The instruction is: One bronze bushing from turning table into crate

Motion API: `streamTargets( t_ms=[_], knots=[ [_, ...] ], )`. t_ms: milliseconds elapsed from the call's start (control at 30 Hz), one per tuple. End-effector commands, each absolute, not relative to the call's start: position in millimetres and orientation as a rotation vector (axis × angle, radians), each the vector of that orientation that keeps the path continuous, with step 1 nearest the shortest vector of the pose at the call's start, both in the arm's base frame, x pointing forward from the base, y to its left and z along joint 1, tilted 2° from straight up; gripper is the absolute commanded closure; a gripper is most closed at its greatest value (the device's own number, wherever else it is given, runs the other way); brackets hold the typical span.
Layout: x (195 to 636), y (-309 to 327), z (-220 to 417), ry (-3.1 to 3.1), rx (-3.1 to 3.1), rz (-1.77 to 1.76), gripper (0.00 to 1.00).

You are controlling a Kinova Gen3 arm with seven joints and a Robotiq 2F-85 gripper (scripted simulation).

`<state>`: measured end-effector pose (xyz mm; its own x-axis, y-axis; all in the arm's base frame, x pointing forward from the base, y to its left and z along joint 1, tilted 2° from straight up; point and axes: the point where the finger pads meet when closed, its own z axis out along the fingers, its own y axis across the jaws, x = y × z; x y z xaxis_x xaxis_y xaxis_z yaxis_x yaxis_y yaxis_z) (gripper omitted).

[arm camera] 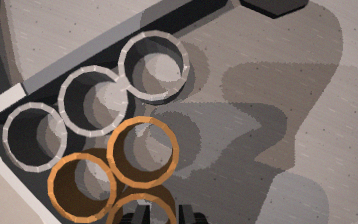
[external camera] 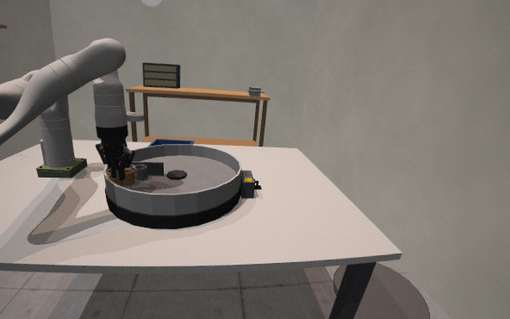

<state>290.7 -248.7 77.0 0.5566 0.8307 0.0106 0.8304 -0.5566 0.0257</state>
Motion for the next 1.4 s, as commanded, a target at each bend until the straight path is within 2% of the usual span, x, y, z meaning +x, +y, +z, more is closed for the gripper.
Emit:
streamTargets(
  t_ms=[0,1367],
  knots=[
    [290.9,-249.0,77.5,1.47,2.755,0.034,1.0],
    [293.6,-251.2,77.8,1.456,2.751,0.041,1.0]
  ],
)
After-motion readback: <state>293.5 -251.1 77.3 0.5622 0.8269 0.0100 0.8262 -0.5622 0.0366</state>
